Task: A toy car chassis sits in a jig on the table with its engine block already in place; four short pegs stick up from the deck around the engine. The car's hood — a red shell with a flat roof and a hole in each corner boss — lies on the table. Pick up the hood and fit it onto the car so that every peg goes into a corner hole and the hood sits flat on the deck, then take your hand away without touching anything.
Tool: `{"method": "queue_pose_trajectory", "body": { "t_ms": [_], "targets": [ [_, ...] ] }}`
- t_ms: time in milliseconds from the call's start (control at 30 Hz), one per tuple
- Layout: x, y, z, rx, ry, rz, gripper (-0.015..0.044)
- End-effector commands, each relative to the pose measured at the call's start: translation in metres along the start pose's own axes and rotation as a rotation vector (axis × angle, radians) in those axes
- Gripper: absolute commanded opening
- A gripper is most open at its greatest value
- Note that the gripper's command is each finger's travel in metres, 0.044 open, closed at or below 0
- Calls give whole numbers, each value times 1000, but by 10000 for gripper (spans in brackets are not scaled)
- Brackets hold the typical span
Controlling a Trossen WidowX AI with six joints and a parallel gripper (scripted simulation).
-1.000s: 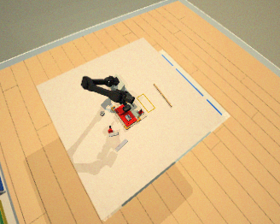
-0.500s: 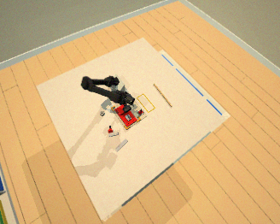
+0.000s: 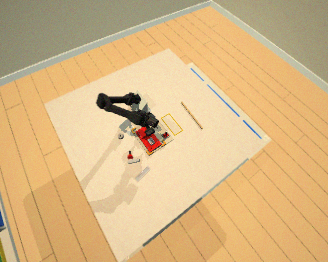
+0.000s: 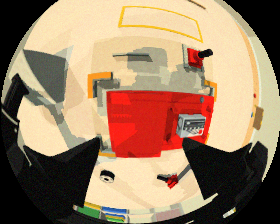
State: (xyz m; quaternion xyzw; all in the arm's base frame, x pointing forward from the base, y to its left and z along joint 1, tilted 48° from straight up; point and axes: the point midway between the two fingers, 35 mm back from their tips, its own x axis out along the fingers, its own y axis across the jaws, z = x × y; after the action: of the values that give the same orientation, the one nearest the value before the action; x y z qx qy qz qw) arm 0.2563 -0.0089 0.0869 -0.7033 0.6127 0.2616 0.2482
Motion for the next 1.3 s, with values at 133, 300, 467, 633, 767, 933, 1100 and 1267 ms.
{"method": "queue_pose_trajectory", "body": {
  "t_ms": [133, 300, 467, 633, 767, 933, 1100, 1267],
  "targets": [
    [6, 1, -1, -5, 4, 2, 440],
    [10, 1, -1, -4, 4, 2, 440],
    [13, 1, -1, -4, 4, 2, 440],
    [17, 1, -2, -4, 5, 2, 440],
    [19, 1, -2, -4, 5, 2, 440],
    [23, 1, -2, -4, 6, 2, 440],
    [26, 1, -2, -4, 6, 3, 440],
    [29, 2, -3, -4, 7, 3, 440]
  ]
}}
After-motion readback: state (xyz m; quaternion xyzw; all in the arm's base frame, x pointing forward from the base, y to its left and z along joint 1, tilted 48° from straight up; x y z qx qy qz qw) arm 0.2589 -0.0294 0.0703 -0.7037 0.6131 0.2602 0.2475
